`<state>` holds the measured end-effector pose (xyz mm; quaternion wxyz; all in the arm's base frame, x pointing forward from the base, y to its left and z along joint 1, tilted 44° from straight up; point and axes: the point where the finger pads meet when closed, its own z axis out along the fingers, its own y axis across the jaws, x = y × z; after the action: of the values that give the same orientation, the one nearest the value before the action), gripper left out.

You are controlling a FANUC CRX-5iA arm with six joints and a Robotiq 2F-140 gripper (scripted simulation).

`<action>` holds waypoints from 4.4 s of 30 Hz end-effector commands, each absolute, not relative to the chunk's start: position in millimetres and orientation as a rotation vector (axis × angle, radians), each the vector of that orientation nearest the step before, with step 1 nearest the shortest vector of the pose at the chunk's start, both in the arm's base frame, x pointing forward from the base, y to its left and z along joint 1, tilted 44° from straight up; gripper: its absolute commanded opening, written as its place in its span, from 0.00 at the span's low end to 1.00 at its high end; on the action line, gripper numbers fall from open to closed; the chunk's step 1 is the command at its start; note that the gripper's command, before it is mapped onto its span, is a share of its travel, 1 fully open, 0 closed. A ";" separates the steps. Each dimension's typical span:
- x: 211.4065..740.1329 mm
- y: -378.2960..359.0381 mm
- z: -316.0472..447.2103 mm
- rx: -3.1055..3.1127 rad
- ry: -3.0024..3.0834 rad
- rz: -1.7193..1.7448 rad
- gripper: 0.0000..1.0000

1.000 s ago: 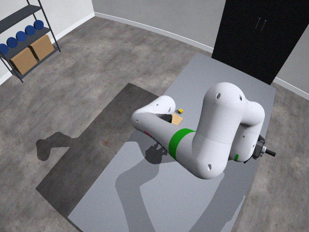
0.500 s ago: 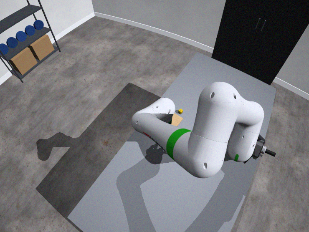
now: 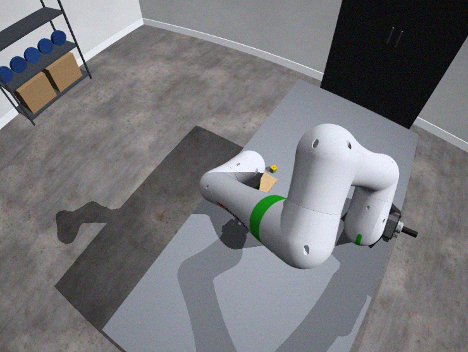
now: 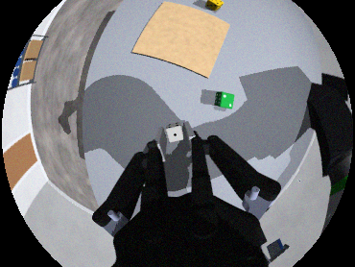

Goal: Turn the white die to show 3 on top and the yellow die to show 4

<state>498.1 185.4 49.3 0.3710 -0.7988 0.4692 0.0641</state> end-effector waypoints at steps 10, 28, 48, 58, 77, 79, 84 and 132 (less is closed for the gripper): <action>498.2 185.2 49.4 -2.048 1.203 0.164 0.25; 498.2 185.2 49.4 -2.048 1.203 0.164 0.25; 498.2 185.2 49.4 -2.048 1.203 0.164 0.13; 498.2 185.2 49.4 -2.048 1.203 0.164 0.13; 490.2 164.0 72.6 -2.048 1.203 0.164 0.13; 486.4 153.9 83.7 -2.048 1.203 0.164 0.13; 478.9 133.9 105.7 -2.048 1.203 0.164 0.13; 481.2 127.9 117.6 -1.275 2.109 0.619 0.13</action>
<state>480.1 127.1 117.9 0.3168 -0.5317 0.7553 0.2157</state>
